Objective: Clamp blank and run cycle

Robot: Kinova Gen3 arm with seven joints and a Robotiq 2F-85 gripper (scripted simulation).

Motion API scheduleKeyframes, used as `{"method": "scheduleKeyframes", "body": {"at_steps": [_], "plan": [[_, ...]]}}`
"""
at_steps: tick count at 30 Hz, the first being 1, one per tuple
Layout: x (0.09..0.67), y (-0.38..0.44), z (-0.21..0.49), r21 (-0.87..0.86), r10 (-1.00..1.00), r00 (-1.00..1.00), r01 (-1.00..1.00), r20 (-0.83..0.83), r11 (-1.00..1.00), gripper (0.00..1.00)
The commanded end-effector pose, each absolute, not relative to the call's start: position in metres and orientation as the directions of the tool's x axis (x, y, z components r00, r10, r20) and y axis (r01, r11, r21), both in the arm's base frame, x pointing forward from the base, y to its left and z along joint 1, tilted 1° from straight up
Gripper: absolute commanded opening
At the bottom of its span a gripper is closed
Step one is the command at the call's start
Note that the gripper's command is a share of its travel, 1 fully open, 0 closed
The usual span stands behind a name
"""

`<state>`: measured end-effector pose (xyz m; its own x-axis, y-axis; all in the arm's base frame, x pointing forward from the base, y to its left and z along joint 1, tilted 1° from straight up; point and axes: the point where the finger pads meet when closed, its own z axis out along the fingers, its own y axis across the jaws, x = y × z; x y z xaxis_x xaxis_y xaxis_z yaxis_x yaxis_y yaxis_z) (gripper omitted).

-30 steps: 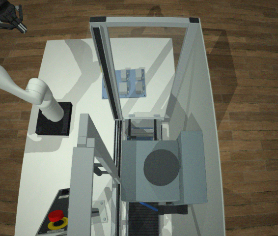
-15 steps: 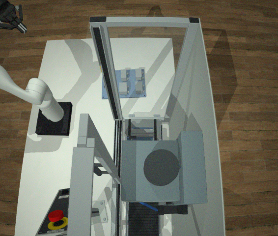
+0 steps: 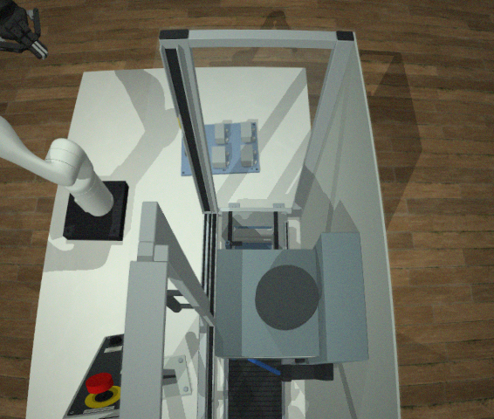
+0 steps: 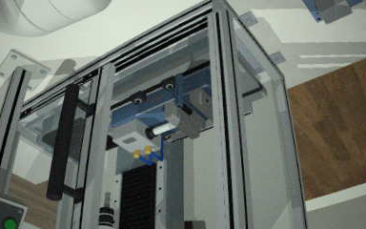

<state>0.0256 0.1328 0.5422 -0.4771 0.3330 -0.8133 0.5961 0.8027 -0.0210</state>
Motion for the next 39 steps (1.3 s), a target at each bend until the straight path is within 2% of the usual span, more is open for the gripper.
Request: {"method": "scheduleKeyframes", "body": {"at_steps": [1, 8, 13, 25, 30, 39], "plan": [[0.026, 0.133, 0.542, -0.021, 0.333, -0.477, 0.596, -0.813, 0.803, 0.1], [0.026, 0.133, 0.542, -0.021, 0.333, -0.477, 0.596, -0.813, 0.803, 0.1], [0.061, 0.118, 0.51, -0.067, 0.322, -0.656, 0.495, -0.683, 0.867, 0.1], [0.061, 0.118, 0.51, -0.067, 0.322, -0.656, 0.495, -0.683, 0.867, 0.1], [0.096, 0.103, 0.478, -0.088, 0.282, -0.804, 0.38, -0.523, 0.921, 0.1], [0.096, 0.103, 0.478, -0.088, 0.282, -0.804, 0.38, -0.523, 0.921, 0.1]]}}
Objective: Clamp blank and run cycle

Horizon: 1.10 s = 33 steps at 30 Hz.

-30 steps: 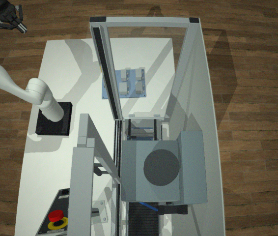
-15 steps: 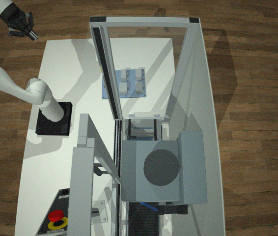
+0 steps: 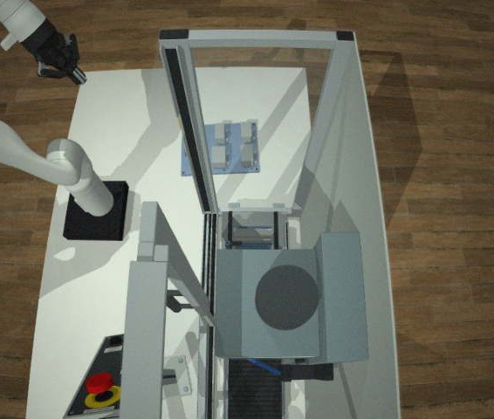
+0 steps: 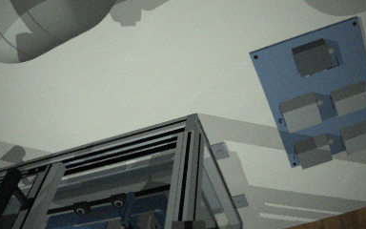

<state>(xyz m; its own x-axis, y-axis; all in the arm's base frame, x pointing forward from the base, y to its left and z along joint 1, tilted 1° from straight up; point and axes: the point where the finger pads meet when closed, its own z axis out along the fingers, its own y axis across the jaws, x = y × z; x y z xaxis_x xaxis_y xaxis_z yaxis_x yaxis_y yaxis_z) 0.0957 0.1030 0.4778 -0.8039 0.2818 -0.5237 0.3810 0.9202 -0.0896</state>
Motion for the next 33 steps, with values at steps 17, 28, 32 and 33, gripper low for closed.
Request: {"method": "scheduleKeyframes", "body": {"at_steps": [17, 28, 32, 33], "plan": [[0.131, 0.088, 0.446, -0.084, 0.216, -0.914, 0.259, -0.343, 0.962, 0.1], [0.166, 0.073, 0.414, -0.055, 0.127, -0.98, 0.137, -0.151, 0.989, 0.1], [0.166, 0.073, 0.414, -0.055, 0.127, -0.98, 0.137, -0.151, 0.989, 0.1], [0.166, 0.073, 0.414, -0.055, 0.127, -0.98, 0.137, -0.151, 0.989, 0.1]]}}
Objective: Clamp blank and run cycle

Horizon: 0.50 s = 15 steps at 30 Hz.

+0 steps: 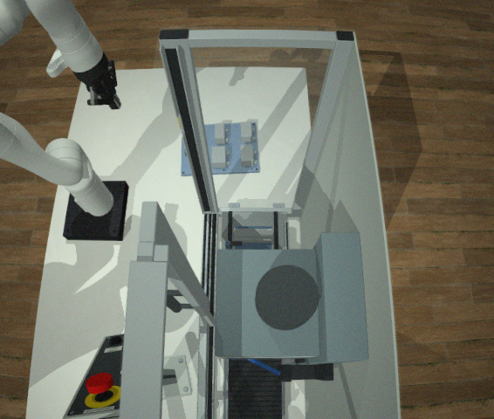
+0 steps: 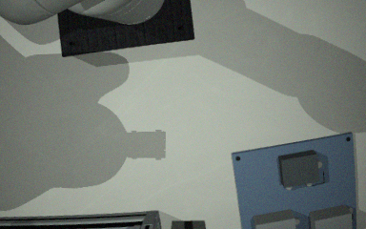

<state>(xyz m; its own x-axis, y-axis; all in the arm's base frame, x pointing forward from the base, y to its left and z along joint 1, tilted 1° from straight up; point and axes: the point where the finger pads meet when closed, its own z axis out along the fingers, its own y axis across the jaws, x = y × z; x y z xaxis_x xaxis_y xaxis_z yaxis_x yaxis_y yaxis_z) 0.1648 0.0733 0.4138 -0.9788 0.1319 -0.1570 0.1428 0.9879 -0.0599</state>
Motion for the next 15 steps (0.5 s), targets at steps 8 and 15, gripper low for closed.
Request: {"method": "scheduleKeyframes", "body": {"at_steps": [8, 15], "plan": [[0.194, 0.061, 0.388, -0.023, 0.06, -0.998, 0.061, -0.027, 0.998, 0.1], [0.201, 0.058, 0.381, -0.014, 0.043, -0.999, 0.043, 0.004, 0.999, 0.1]]}}
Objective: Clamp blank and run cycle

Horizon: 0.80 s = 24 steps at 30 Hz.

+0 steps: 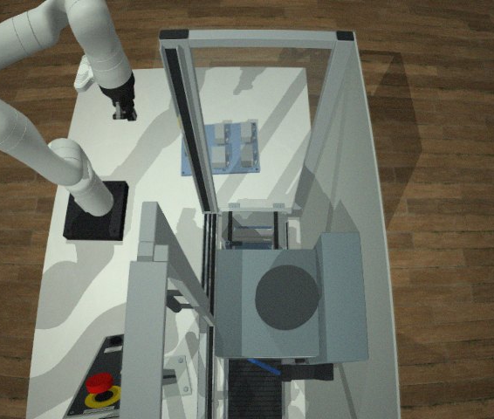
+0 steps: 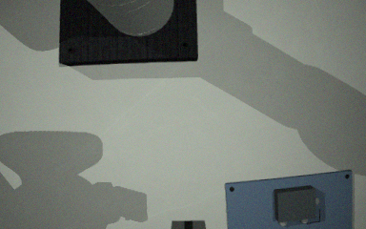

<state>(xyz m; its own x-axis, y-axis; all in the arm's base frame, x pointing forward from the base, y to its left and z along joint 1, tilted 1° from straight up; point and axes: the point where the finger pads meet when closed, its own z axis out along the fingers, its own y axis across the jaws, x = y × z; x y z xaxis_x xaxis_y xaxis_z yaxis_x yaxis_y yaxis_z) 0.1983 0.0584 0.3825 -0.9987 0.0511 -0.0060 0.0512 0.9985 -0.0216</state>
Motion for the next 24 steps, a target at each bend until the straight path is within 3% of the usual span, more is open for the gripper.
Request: {"method": "scheduleKeyframes", "body": {"at_steps": [1, 24], "plan": [[0.2014, 0.0581, 0.3813, -0.014, 0.043, -0.999, 0.043, 0.004, 0.999, 0.1], [0.2046, 0.0568, 0.3825, -0.014, 0.043, -0.999, 0.043, 0.004, 0.999, 0.1]]}}
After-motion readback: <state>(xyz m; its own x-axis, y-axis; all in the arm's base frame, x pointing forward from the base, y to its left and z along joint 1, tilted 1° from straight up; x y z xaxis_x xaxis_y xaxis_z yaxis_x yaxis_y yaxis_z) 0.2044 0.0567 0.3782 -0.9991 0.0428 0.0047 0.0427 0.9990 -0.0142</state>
